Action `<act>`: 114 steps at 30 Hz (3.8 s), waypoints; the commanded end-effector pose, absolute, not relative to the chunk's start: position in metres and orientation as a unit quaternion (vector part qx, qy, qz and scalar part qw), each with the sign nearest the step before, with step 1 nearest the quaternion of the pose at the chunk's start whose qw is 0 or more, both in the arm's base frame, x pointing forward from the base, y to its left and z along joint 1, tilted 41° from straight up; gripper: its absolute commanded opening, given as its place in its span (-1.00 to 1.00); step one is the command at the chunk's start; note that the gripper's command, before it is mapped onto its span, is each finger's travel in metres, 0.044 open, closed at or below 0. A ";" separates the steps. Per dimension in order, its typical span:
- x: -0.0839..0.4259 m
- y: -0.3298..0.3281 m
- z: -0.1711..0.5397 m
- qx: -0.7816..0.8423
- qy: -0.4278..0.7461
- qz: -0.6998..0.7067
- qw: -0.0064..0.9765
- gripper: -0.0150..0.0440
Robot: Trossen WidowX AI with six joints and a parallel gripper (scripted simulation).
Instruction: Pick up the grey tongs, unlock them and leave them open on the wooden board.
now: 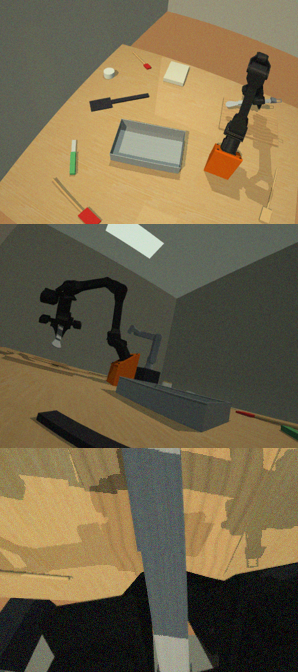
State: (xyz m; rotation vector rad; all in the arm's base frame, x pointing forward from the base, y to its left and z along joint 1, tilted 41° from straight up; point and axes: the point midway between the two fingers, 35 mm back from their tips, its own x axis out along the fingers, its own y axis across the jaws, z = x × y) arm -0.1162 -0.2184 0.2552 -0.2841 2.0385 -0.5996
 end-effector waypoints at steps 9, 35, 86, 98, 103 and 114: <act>-0.111 -0.205 0.277 -0.107 0.875 -0.292 0.371 -1.00; -0.105 -0.197 0.300 -0.121 0.888 -0.343 0.283 -1.00; -0.117 -0.216 0.256 -0.119 0.830 -0.249 0.485 -1.00; -0.121 -0.225 0.250 -0.154 0.781 -0.237 0.557 -1.00; -0.124 -0.228 0.251 -0.175 0.759 -0.237 0.581 -1.00; -0.131 -0.233 0.258 -0.231 0.710 -0.249 0.617 -1.00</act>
